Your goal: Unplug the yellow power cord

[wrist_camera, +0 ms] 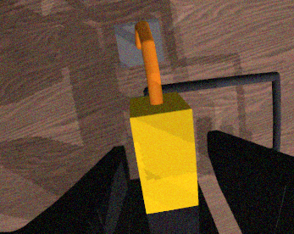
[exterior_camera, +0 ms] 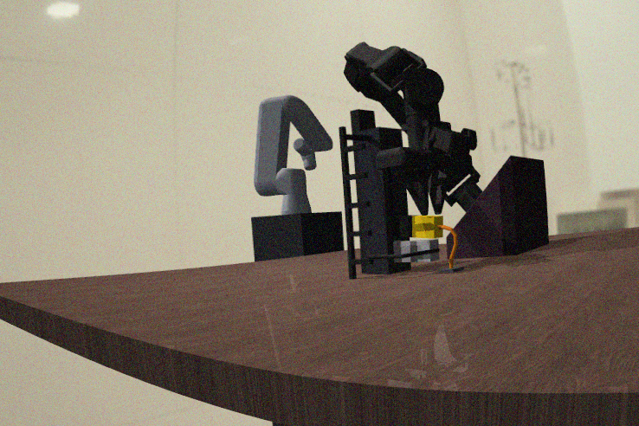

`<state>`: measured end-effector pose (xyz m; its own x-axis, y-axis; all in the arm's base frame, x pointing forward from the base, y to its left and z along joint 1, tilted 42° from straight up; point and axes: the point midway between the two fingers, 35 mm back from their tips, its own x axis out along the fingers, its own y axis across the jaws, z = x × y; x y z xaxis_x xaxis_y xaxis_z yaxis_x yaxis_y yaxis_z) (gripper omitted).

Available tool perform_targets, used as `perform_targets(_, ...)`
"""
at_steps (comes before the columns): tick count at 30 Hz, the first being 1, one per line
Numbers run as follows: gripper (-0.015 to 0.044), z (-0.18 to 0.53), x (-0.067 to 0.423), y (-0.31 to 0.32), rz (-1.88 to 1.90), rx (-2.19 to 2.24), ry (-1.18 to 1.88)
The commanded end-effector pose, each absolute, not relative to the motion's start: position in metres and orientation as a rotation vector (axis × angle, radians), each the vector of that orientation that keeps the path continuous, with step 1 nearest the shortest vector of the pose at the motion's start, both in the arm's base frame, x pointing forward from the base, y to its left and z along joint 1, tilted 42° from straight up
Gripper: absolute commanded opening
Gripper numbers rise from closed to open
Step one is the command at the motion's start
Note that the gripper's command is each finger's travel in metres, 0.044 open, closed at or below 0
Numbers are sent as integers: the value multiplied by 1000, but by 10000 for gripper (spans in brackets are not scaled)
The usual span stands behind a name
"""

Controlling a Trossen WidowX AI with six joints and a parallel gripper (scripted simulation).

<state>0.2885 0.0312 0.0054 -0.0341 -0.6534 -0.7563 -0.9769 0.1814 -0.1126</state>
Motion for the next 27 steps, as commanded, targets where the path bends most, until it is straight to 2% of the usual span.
perform_targets(1,160,1,286,26,592,-1548,1772)
perform_targets(5,160,0,286,25,592,-1548,1772)
perform_targets(9,55,2,288,27,590,-1544,1767)
perform_targets(17,2,2,288,27,590,-1544,1767)
perform_targets(27,0,-5,291,36,591,-1543,1766)
